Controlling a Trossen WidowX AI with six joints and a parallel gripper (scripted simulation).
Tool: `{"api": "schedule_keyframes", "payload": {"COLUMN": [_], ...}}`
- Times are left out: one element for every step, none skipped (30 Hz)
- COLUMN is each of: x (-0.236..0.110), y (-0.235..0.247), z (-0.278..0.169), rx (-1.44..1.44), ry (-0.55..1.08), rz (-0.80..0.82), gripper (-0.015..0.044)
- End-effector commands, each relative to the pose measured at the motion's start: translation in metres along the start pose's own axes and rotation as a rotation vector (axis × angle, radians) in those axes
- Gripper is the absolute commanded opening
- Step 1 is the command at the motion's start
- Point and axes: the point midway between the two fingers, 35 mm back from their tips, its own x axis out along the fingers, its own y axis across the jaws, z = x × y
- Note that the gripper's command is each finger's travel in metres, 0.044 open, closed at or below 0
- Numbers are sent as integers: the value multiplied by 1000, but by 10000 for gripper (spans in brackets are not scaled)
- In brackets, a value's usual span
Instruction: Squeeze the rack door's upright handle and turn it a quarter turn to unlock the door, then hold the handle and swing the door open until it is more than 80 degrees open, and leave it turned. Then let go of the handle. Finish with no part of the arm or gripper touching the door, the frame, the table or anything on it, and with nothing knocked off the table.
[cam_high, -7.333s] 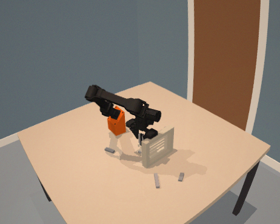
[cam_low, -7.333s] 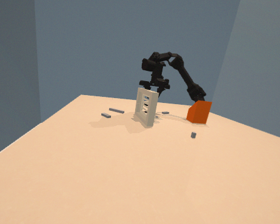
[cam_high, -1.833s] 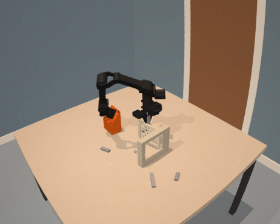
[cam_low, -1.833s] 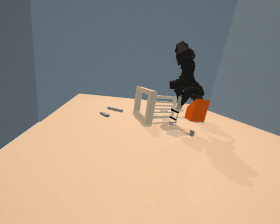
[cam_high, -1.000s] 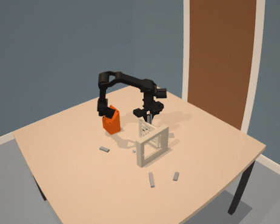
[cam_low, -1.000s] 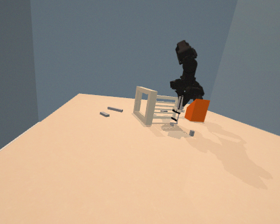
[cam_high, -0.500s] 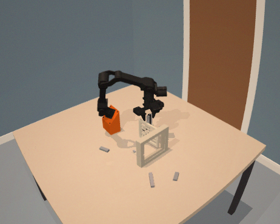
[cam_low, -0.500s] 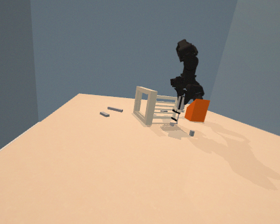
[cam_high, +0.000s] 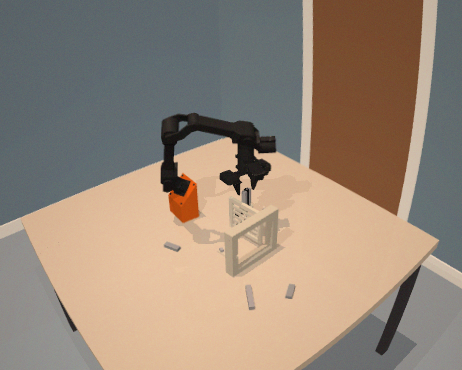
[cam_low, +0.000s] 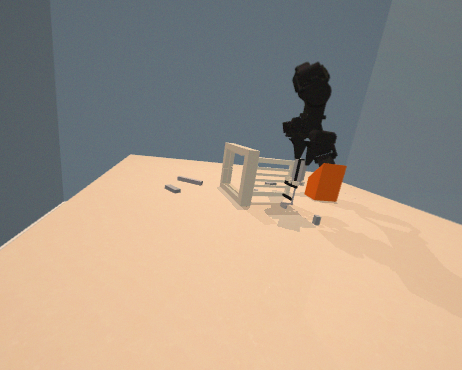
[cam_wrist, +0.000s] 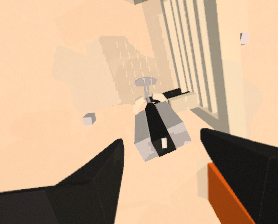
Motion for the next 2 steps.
{"api": "schedule_keyframes", "payload": {"x": [-7, -9], "y": [1, 1], "z": [1, 1], "rx": [7, 7], "ry": [0, 0], "rz": [6, 6], "gripper": [295, 295]}}
